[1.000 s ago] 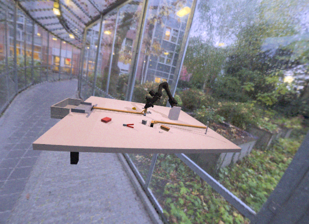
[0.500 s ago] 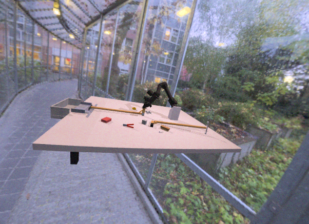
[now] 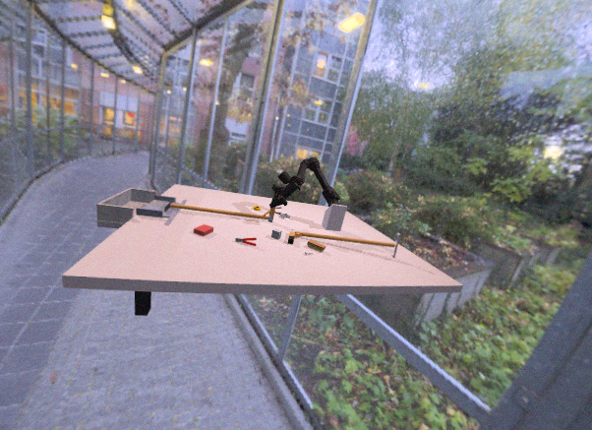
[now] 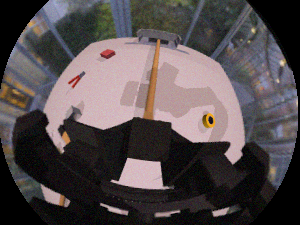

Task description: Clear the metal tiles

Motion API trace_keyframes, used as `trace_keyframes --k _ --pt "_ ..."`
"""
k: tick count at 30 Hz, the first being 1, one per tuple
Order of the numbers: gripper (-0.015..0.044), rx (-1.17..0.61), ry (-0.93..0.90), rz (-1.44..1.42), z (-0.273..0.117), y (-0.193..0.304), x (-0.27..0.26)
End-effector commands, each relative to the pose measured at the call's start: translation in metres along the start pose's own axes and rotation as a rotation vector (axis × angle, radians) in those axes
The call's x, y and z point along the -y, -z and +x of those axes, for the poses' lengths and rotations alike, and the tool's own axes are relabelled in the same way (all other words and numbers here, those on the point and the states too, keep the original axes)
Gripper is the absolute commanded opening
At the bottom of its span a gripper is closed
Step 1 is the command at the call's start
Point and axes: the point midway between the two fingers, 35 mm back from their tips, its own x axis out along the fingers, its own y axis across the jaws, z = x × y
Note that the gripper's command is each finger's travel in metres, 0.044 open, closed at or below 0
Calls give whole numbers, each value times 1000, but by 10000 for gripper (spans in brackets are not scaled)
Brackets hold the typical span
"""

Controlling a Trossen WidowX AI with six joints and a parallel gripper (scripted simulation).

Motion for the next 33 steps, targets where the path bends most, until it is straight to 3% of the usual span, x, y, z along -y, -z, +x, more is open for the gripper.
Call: trace_keyframes --k 1,33 --pt "0 11 -2 3 3 -10 0" --pt "0 13 -1 5 34 -52 -2"
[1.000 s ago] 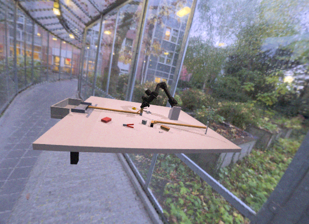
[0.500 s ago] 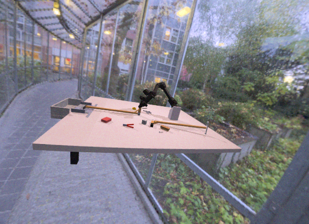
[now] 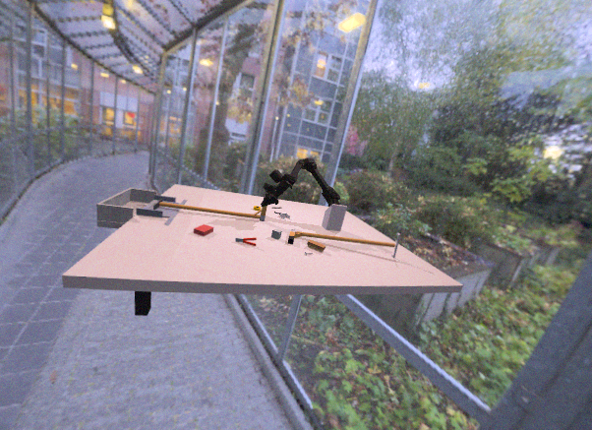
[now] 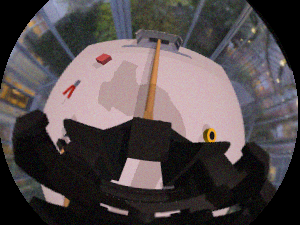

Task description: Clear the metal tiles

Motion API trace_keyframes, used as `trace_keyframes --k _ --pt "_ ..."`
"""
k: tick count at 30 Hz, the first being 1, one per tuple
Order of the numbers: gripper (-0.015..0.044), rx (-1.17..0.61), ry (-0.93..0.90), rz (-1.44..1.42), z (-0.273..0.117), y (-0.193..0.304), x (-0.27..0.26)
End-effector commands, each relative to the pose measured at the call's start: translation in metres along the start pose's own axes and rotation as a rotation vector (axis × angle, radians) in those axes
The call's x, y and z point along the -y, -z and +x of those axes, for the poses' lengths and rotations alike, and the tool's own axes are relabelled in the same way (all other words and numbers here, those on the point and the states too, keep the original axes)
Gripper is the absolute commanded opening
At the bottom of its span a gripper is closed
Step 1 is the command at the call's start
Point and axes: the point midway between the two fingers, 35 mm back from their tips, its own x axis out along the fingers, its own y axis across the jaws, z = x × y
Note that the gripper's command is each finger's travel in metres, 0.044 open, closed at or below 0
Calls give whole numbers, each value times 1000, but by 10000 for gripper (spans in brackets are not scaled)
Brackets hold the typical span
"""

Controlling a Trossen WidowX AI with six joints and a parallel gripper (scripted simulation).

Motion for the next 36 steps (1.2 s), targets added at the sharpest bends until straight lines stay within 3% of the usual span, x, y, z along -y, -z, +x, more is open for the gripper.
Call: trace_keyframes --k 1,36 --pt "0 13 -2 3 3 -11 0" --pt "0 4 1 1 33 -42 -2"
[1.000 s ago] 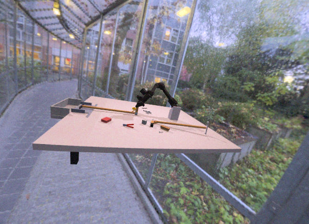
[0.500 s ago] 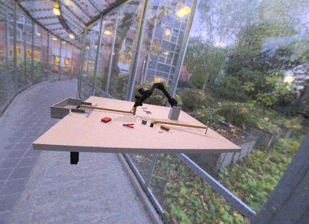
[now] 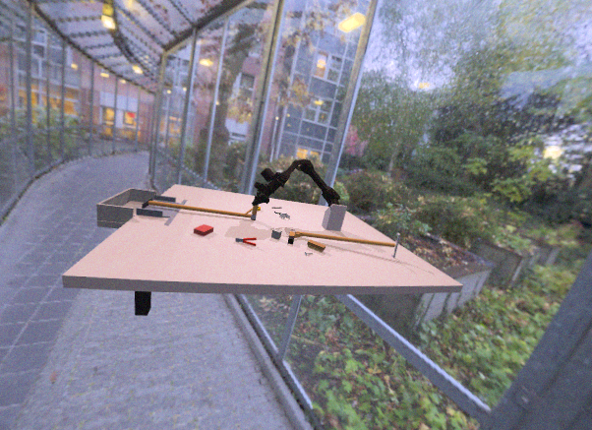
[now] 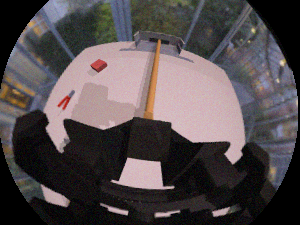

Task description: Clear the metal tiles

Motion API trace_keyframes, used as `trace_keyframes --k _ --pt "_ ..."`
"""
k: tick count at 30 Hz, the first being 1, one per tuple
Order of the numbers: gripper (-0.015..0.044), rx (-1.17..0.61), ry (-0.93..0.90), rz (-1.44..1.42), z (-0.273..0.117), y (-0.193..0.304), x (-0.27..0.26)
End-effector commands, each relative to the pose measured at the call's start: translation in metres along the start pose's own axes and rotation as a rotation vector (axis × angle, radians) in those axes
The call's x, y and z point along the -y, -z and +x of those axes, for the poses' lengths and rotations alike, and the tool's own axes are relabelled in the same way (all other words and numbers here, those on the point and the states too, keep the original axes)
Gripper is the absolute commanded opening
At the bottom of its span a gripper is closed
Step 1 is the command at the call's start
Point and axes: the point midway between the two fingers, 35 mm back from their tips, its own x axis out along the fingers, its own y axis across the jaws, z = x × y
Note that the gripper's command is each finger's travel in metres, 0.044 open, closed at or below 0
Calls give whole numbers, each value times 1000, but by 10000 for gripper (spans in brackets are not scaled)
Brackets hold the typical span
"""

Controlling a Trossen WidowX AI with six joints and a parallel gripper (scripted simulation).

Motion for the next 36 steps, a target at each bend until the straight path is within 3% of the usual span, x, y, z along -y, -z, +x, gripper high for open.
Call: trace_keyframes --k 1,36 --pt "0 -1 0 0 -1 1 0" --pt "0 5 -2 0 -19 18 -4"
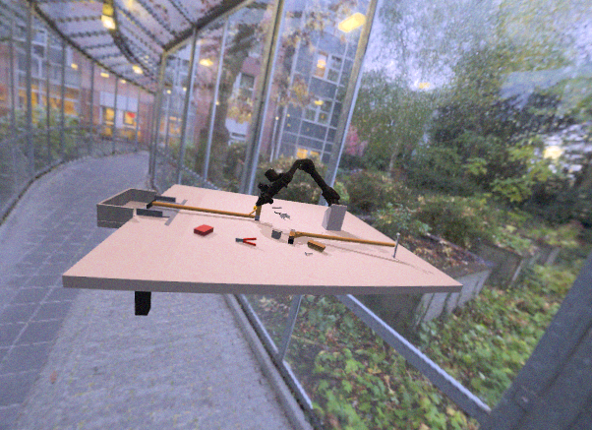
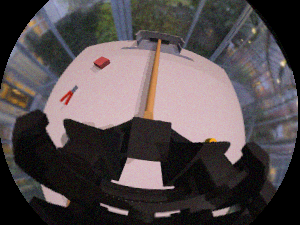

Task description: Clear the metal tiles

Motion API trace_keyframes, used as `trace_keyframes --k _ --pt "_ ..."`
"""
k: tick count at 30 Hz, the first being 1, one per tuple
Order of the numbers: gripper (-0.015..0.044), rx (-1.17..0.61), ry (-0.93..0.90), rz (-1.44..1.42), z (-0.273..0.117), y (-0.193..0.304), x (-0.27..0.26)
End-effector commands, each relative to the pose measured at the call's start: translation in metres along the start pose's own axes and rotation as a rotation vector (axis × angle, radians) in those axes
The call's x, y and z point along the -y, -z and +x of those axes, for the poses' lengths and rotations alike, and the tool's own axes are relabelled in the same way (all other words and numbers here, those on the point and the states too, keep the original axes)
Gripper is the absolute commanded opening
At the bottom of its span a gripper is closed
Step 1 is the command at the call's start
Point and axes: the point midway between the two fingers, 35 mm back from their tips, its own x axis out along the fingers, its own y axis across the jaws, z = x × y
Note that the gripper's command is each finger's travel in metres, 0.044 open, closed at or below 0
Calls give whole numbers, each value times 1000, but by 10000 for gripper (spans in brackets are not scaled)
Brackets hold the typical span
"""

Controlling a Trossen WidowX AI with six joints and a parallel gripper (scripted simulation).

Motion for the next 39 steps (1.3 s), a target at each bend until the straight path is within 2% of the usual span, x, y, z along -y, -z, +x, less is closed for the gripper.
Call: trace_keyframes --k 1,39 --pt "0 7 2 4 -7 2 0" --pt "0 10 -1 3 -44 43 -3"
